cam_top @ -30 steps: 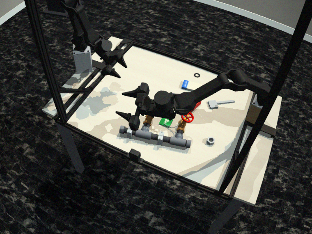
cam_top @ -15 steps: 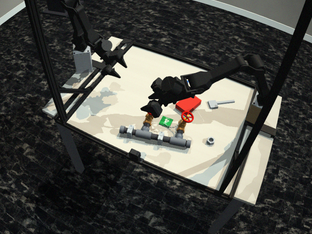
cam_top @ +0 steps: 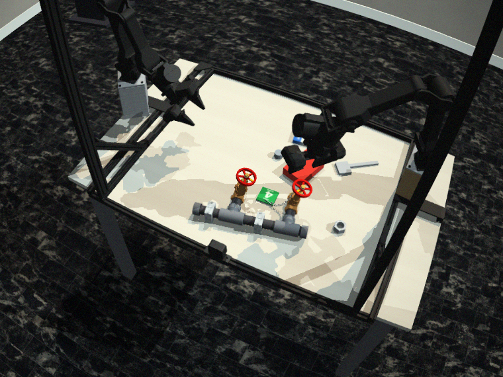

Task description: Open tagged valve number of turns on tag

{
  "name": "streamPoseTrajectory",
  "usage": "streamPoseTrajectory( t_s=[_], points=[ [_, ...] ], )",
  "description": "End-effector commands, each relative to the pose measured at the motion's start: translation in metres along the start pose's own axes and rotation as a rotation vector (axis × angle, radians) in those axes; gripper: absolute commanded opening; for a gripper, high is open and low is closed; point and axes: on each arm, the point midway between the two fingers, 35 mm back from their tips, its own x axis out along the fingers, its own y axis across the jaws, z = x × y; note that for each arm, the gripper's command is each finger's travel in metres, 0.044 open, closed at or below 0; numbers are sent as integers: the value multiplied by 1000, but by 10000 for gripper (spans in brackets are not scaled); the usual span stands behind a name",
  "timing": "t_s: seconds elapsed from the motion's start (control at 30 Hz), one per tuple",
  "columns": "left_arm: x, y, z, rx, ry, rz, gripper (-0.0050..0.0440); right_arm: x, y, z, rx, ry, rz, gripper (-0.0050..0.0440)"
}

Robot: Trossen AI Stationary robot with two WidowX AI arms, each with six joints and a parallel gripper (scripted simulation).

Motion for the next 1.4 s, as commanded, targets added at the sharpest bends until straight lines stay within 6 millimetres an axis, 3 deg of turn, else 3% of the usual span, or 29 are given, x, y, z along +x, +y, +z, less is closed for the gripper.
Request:
streamPoseTrajectory(
  t_s=[0.0,0.47,0.67,0.9,1.0,1.37],
  points=[
    [0,0,0,0,0,0,400,-10,-28,-11,105,56,-71,400],
    [0,0,0,0,0,0,400,-6,-27,-10,111,55,-78,400],
    [0,0,0,0,0,0,400,27,4,12,510,54,-166,400],
    [0,0,0,0,0,0,400,66,23,31,904,24,-253,400],
    [0,0,0,0,0,0,400,72,25,34,960,18,-265,400],
    [0,0,0,0,0,0,400,152,29,54,1616,-108,-424,400]
  ],
)
